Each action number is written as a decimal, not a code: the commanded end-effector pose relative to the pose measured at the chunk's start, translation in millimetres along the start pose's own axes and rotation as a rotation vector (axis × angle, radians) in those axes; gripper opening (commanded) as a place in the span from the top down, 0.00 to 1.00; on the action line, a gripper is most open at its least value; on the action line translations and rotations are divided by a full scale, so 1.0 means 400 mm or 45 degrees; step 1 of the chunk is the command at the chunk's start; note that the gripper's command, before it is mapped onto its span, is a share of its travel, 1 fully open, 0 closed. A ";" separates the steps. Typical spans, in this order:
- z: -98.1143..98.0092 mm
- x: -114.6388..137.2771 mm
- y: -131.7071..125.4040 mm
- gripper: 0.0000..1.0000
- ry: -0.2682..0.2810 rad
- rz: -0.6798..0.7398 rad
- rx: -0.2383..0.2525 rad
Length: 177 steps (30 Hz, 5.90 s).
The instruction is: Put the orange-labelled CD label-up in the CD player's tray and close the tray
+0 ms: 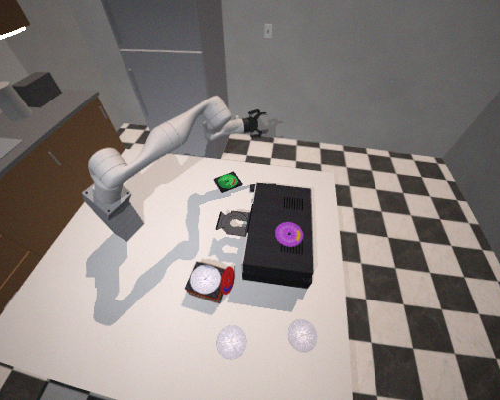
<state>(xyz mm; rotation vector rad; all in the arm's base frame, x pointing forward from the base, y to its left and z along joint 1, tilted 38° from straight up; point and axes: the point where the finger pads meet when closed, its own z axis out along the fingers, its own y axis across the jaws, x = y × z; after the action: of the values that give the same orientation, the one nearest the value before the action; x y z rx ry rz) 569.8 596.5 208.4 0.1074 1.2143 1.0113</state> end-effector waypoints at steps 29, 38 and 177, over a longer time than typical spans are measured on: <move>0.202 -0.394 -0.213 0.00 0.001 -0.368 0.031; 0.239 -0.626 -0.351 0.00 0.023 -0.594 0.092; 0.035 -1.211 -0.704 0.00 0.304 -1.132 0.376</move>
<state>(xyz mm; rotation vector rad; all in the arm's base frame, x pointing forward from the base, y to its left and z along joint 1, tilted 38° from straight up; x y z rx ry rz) 752.0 109.0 399.3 -0.3187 1.4239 0.0697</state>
